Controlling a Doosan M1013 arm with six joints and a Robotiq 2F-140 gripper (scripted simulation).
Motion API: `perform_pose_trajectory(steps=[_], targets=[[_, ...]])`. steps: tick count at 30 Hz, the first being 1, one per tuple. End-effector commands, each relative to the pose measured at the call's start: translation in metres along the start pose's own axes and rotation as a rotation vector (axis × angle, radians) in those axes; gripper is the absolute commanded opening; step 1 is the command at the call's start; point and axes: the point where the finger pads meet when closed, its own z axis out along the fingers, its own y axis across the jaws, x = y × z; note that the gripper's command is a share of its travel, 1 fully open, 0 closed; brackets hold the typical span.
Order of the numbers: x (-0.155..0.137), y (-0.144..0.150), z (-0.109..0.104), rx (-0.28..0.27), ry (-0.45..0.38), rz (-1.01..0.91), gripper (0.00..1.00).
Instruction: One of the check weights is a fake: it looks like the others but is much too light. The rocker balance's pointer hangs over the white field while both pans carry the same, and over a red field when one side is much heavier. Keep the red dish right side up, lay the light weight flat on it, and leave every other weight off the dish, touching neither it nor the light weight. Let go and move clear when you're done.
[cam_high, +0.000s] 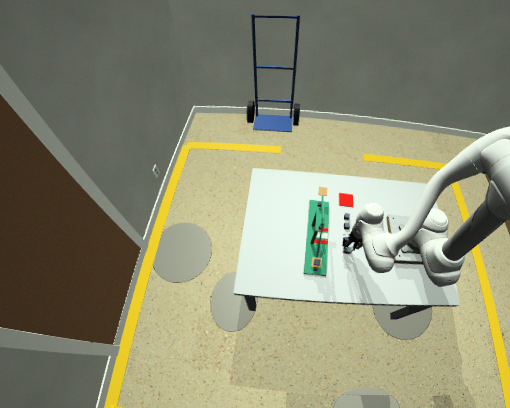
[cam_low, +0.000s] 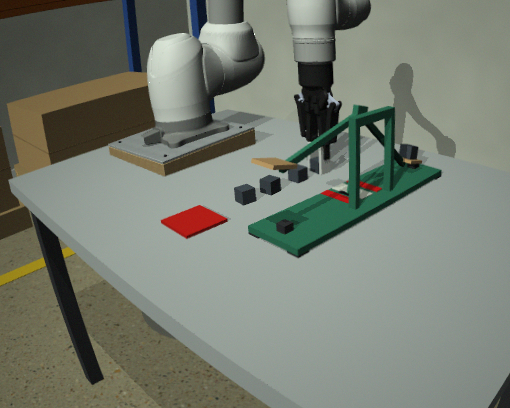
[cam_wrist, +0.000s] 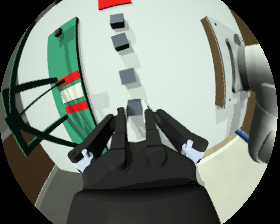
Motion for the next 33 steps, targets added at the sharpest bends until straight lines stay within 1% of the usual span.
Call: perform_pose_trajectory(steps=[1, 6, 13, 15, 18, 21, 33], targets=[[0.0, 0.0, 0.0, 0.0, 0.0, 0.0, 0.24], [0.0, 0.0, -0.01, 0.0, 0.0, 0.0, 0.24], [0.0, 0.0, -0.044, 0.0, 0.0, 0.0, 0.24], [0.0, 0.0, -0.044, 0.0, 0.0, 0.0, 0.24], [0.0, 0.0, -0.058, 0.0, 0.0, 0.0, 0.24], [0.0, 0.0, -0.067, 0.0, 0.0, 0.0, 0.24], [0.0, 0.0, -0.07, 0.0, 0.0, 0.0, 0.24]])
